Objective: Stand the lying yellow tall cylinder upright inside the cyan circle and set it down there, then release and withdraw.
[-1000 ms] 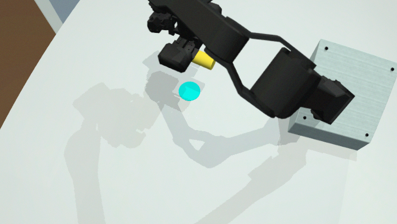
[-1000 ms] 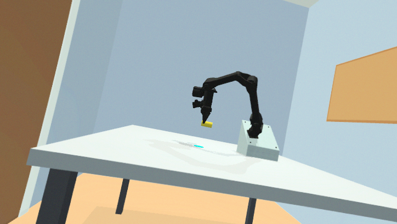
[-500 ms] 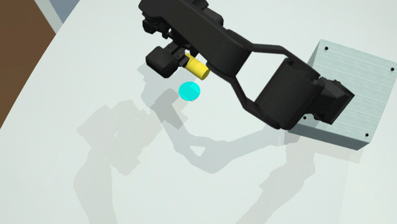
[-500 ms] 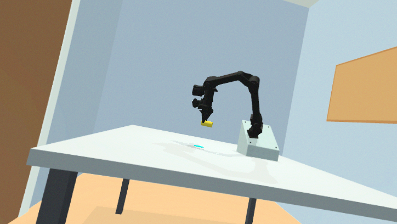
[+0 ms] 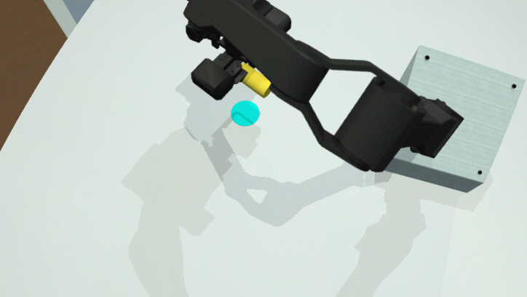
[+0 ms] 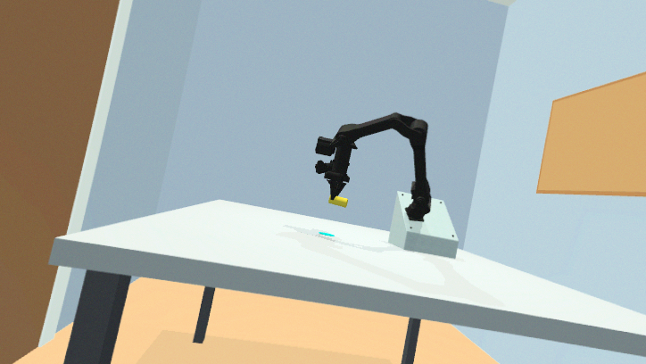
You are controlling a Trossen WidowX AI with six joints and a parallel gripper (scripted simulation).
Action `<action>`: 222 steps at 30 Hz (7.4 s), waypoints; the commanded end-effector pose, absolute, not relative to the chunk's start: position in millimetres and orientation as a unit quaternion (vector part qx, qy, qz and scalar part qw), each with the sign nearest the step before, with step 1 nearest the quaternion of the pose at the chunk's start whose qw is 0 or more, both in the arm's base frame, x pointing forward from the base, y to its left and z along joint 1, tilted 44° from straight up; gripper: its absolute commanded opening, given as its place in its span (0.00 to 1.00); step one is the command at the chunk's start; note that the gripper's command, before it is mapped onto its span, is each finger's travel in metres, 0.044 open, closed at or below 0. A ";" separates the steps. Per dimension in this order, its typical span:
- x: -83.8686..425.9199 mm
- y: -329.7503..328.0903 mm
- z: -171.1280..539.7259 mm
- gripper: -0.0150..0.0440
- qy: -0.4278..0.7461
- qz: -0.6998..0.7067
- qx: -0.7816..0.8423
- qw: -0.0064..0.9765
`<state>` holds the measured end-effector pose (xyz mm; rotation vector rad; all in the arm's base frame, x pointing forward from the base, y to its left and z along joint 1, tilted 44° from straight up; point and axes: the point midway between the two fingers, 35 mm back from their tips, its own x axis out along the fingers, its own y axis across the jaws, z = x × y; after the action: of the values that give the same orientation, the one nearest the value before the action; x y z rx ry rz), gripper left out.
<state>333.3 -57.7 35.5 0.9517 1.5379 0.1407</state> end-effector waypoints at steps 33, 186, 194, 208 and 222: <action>337.5 -53.8 4.5 0.43 0.647 -0.008 0.346 0.679; 337.7 -39.7 10.9 0.43 0.267 -0.225 0.307 0.886; 333.7 -39.0 17.1 0.43 0.238 -0.229 0.317 0.889; 325.2 -38.0 28.7 0.43 0.188 -0.235 0.337 0.892; 314.8 -37.6 41.2 0.43 0.136 -0.238 0.361 0.891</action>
<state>316.8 -37.0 35.4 0.7309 0.3193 -0.4917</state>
